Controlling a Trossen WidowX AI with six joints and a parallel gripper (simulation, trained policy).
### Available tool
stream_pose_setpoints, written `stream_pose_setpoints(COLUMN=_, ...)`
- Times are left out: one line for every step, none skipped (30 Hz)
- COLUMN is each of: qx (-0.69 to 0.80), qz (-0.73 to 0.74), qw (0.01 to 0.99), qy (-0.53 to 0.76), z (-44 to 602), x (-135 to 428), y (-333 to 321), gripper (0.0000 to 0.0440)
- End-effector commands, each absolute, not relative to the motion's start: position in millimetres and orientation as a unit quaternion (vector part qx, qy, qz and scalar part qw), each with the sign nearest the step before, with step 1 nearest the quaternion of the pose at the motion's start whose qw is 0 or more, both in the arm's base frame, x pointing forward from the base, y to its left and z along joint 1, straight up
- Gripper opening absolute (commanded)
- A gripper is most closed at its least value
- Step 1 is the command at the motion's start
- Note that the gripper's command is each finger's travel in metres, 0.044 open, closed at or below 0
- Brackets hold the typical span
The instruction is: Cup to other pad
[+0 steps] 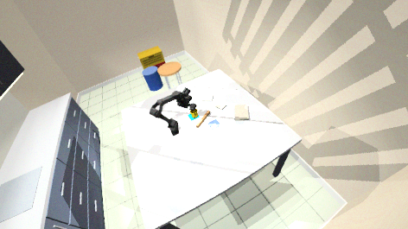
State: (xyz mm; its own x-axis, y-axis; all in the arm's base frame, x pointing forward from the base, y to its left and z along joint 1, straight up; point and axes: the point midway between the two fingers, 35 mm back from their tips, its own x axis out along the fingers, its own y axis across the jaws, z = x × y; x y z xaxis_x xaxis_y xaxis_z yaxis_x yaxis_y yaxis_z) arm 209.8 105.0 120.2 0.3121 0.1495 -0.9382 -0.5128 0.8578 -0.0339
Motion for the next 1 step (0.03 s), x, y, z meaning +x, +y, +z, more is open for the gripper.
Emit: stream_pose_setpoints(qx=-0.156, qz=0.208, qw=0.803, qy=0.537, z=131.8, x=210.5, y=104.7, gripper=0.0312)
